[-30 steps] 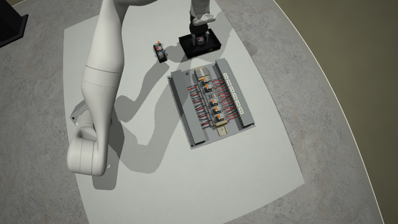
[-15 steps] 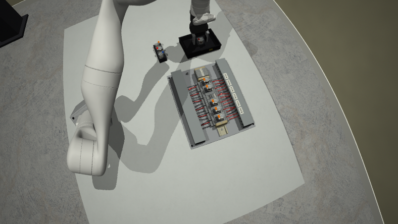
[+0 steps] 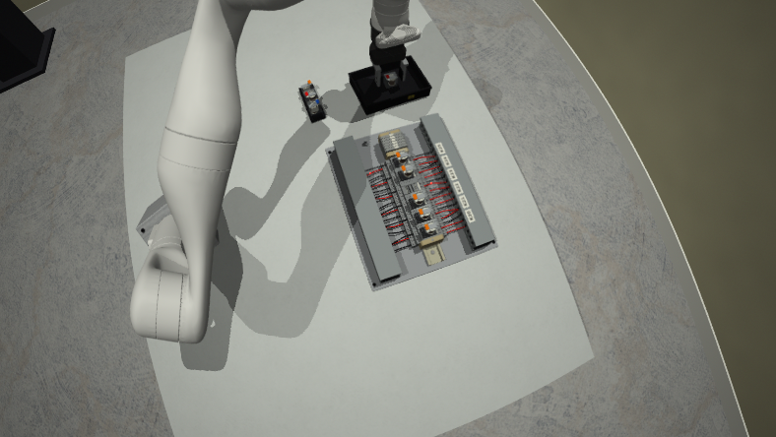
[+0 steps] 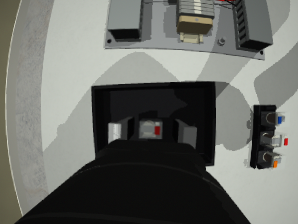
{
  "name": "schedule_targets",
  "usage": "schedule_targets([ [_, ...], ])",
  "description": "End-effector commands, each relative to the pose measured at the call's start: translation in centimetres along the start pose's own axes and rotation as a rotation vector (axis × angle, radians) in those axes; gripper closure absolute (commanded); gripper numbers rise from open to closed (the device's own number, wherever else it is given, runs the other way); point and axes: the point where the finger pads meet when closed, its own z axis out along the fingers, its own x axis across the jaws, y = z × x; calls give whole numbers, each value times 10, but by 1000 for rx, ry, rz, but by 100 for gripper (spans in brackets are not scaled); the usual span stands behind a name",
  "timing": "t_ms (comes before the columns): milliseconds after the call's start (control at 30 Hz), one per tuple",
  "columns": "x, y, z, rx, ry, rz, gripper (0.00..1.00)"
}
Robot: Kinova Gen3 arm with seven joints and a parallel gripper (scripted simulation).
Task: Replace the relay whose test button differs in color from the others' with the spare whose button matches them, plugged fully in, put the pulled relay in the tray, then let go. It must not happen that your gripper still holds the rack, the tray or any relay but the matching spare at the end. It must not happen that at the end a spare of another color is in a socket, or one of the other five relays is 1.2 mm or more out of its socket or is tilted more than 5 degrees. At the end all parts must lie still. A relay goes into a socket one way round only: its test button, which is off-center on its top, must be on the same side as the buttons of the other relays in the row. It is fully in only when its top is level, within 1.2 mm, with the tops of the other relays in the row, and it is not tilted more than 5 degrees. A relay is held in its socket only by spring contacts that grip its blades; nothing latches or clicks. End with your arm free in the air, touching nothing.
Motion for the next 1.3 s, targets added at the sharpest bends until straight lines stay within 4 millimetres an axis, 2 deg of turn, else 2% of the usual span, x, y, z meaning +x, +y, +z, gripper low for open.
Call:
schedule_targets([
  [0, -1, 1, -3, -3, -3, 0, 0],
  [1267, -1, 1, -11, -3, -3, 0, 0],
])
